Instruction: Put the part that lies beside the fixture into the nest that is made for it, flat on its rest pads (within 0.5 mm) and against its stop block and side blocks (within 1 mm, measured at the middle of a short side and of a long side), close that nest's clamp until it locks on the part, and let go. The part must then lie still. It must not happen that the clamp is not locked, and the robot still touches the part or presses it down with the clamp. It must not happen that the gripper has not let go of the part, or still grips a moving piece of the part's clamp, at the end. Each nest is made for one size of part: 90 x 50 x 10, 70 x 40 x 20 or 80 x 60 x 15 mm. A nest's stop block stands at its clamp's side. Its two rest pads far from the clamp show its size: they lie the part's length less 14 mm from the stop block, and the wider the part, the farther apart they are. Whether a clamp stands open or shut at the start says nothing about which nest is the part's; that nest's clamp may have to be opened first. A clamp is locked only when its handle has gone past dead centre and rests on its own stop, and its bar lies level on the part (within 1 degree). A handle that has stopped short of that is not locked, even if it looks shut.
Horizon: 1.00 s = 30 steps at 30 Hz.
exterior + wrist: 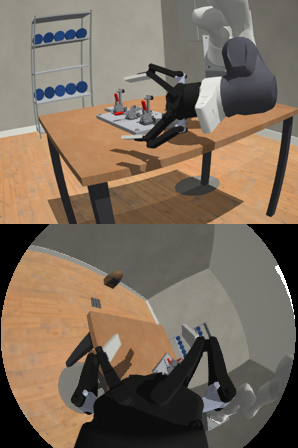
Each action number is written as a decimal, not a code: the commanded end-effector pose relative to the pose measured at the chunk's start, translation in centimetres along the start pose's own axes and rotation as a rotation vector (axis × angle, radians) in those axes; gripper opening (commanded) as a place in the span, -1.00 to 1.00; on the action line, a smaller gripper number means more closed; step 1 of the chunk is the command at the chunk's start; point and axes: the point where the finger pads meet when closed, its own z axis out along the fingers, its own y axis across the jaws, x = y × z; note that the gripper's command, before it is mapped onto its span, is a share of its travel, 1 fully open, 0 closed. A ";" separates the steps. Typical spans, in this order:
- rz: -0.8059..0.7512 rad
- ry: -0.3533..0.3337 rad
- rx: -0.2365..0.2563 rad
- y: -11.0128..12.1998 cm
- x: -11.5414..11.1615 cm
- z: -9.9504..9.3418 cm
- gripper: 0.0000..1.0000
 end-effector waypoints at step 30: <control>-0.039 -0.189 -0.078 3.6 -2.5 6.5 1.00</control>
